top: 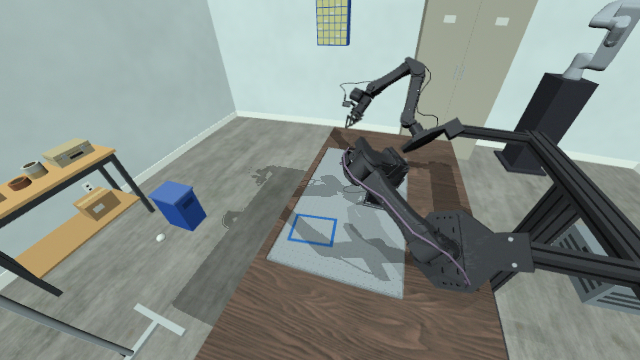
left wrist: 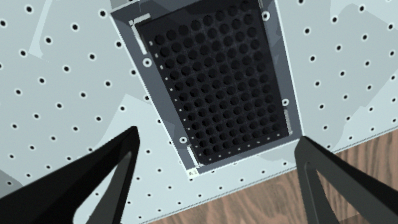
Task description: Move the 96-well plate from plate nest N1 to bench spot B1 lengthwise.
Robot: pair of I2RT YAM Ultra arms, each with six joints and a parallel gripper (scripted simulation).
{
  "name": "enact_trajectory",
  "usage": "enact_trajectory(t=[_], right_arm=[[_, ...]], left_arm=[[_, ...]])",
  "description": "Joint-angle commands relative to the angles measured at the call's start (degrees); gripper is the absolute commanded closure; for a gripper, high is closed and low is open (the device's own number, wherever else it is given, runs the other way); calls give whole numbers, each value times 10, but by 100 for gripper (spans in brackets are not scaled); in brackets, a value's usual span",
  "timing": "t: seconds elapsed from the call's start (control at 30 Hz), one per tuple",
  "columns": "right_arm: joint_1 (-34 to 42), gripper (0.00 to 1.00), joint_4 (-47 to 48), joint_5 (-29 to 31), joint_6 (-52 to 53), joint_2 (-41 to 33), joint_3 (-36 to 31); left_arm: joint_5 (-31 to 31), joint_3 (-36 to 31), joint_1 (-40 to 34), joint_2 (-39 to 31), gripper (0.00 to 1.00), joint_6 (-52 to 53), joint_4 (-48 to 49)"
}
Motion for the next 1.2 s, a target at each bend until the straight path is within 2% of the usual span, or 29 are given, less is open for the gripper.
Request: enact_trajectory(t=[0.0,0.33,0.43,0.47,0.67,0.93,1.0,1.03,1.17], right_arm=[[66,0,-81,48,12,-22,-14],[283,0,-197,134,29,-42,-34],[304,0,-208,142,30,-44,-36],[344,0,-226,160,40,-48,-39],[460,0,-294,206,41,-59,-50],[608,0,-377,269,49,-75,-63],[608,0,-377,269,49,-75,-63],[646,0,-392,282,61,-78,-64],[714,0,-430,309,56,-86,-71]], left_arm=[[-6,33,-7,14,0,-124,-138],[14,181,2,60,0,-294,-346],[15,200,2,64,0,-308,-362],[18,229,3,74,0,-333,-396],[26,307,9,99,0,-396,-468],[28,368,12,124,0,-439,-524],[28,368,12,124,0,-439,-524],[27,376,12,128,0,-443,-531],[28,385,12,132,0,-447,-536]])
